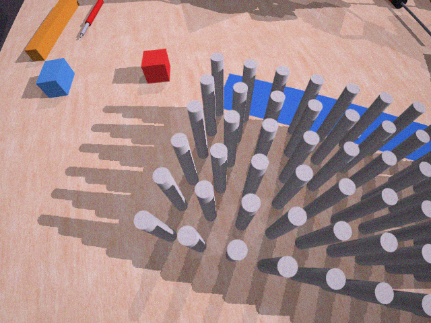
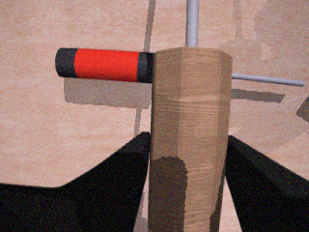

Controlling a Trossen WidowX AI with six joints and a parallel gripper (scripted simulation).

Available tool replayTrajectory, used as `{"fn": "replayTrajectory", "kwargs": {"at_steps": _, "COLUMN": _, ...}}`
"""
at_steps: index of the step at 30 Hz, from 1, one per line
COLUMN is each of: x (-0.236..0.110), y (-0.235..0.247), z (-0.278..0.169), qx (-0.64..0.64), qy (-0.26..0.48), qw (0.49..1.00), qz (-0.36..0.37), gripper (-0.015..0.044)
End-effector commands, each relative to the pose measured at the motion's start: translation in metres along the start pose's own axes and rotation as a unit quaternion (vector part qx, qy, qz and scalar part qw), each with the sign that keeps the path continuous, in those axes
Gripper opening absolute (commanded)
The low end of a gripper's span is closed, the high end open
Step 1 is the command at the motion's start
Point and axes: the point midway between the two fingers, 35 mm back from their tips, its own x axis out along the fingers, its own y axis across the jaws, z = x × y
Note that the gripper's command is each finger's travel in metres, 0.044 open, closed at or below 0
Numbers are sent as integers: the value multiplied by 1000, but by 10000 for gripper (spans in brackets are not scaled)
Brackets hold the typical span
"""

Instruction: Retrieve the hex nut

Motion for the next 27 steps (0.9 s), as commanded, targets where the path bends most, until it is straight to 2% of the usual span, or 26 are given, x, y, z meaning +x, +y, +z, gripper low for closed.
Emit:
{"fn": "replayTrajectory", "kwargs": {"at_steps": 1, "x": -5, "y": 10, "z": 11, "qx": -62, "qy": -9, "qw": 998, "qz": 7, "gripper": 0}}
{"fn": "replayTrajectory", "kwargs": {"at_steps": 14, "x": -13, "y": 46, "z": 42, "qx": -279, "qy": -34, "qw": 959, "qz": 35, "gripper": 0}}
{"fn": "replayTrajectory", "kwargs": {"at_steps": 27, "x": -25, "y": 85, "z": 66, "qx": -481, "qy": -68, "qw": 872, "qz": 56, "gripper": 0}}
